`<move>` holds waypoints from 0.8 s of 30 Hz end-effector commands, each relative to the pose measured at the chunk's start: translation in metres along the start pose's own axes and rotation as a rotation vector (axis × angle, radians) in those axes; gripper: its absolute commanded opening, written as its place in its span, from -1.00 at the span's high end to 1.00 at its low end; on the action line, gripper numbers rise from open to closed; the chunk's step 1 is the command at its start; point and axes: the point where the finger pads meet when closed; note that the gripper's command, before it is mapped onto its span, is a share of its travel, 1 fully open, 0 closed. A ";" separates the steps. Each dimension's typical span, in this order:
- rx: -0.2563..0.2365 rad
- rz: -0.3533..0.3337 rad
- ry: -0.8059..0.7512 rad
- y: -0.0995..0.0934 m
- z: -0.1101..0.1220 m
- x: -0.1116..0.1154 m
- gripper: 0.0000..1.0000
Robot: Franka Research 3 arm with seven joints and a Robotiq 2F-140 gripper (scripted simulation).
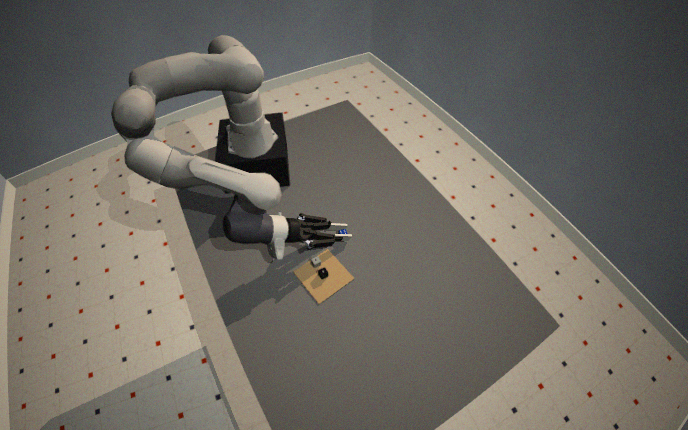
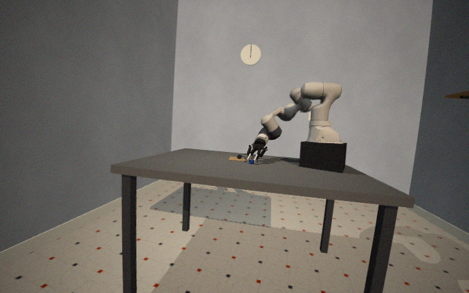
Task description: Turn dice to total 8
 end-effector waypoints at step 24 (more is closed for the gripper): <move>-0.001 0.002 -0.005 -0.024 -0.001 -0.001 0.51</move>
Point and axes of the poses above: the point where the finger pads meet when closed, its own y axis out along the fingers, its own z axis across the jaws, x = y × z, and after that the axes turned 12 degrees about y, right-handed
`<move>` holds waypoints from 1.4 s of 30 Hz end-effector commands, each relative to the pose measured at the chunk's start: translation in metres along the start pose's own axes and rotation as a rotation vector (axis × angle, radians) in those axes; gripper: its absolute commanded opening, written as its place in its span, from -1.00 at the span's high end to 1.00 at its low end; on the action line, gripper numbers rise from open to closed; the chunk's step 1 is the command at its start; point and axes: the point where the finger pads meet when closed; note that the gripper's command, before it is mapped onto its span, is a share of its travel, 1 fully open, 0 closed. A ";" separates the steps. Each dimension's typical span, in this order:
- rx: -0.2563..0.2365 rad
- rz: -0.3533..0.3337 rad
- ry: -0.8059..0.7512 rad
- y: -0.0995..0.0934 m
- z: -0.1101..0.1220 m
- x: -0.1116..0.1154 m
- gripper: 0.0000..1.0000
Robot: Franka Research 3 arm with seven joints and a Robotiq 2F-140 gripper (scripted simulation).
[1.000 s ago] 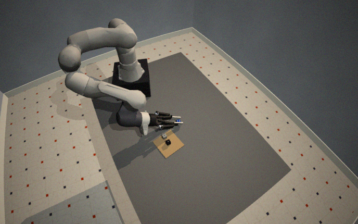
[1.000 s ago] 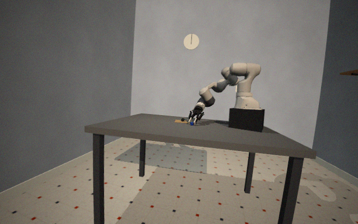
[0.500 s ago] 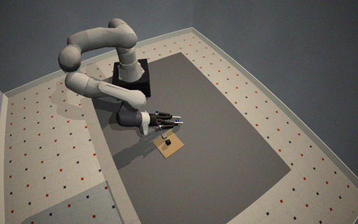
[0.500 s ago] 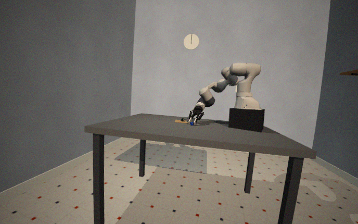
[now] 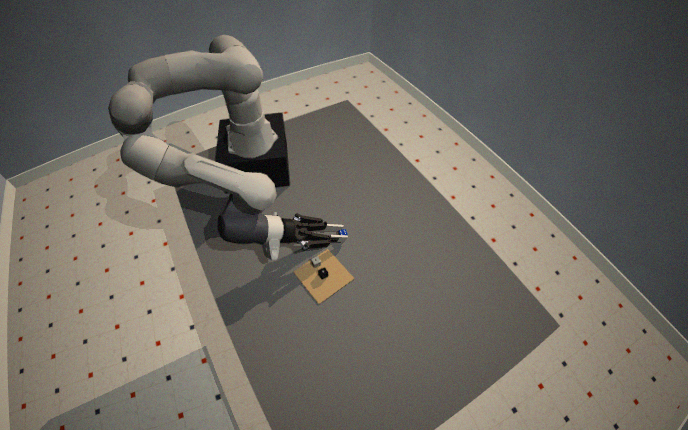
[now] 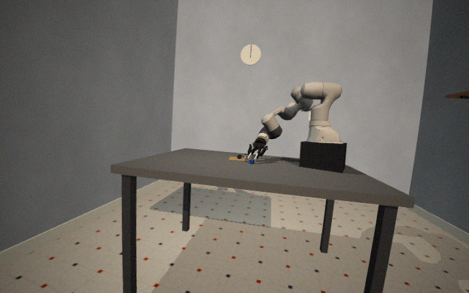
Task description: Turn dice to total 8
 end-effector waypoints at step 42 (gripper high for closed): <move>0.259 0.601 0.152 -0.060 0.060 -0.034 0.51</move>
Point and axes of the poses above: the point where the finger pads meet when closed, its own y axis out along the fingers, its own z axis across the jaws, x = y × z, and after that the axes turned 12 degrees about y, right-handed
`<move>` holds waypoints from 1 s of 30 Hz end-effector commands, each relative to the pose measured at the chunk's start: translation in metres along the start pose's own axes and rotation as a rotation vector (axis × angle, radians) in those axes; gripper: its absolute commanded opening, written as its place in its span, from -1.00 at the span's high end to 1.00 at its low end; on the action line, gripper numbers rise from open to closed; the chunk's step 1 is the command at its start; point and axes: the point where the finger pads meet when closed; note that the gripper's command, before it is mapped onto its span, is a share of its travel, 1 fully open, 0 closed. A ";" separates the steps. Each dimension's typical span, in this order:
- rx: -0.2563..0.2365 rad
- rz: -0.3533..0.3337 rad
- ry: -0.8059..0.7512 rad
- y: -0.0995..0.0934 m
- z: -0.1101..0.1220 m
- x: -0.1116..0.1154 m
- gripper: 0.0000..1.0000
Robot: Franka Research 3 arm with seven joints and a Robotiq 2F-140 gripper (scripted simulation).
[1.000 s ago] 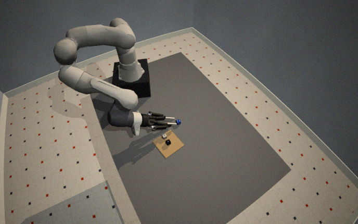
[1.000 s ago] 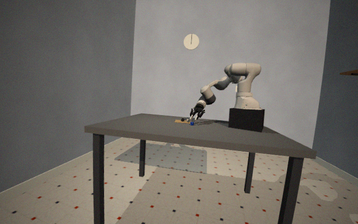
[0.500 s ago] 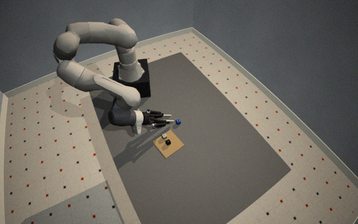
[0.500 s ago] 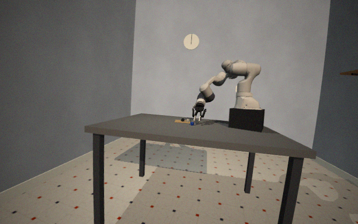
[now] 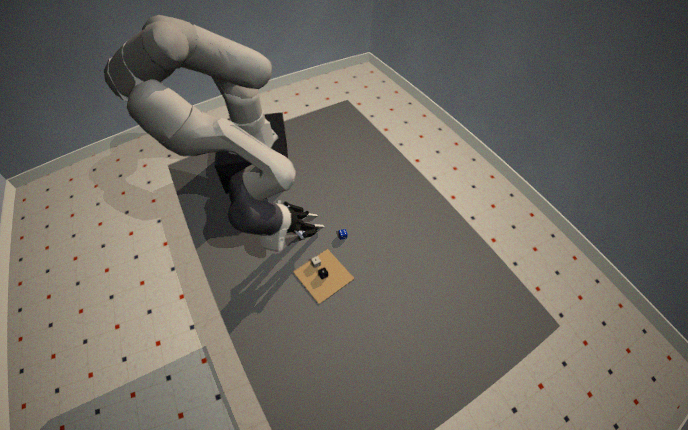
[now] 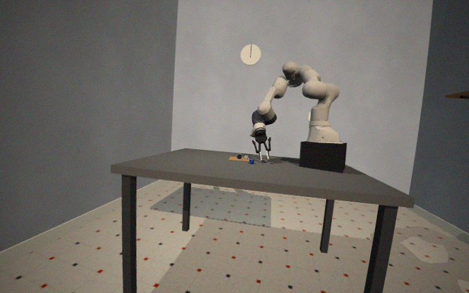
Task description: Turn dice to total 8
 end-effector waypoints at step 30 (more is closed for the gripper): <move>-0.270 0.549 0.178 -0.052 -0.019 0.071 0.51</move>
Point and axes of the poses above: the point where the finger pads meet when closed, its own y axis out along the fingers, its own z axis across the jaws, x = y × z, and after that the axes turned 12 degrees about y, right-handed
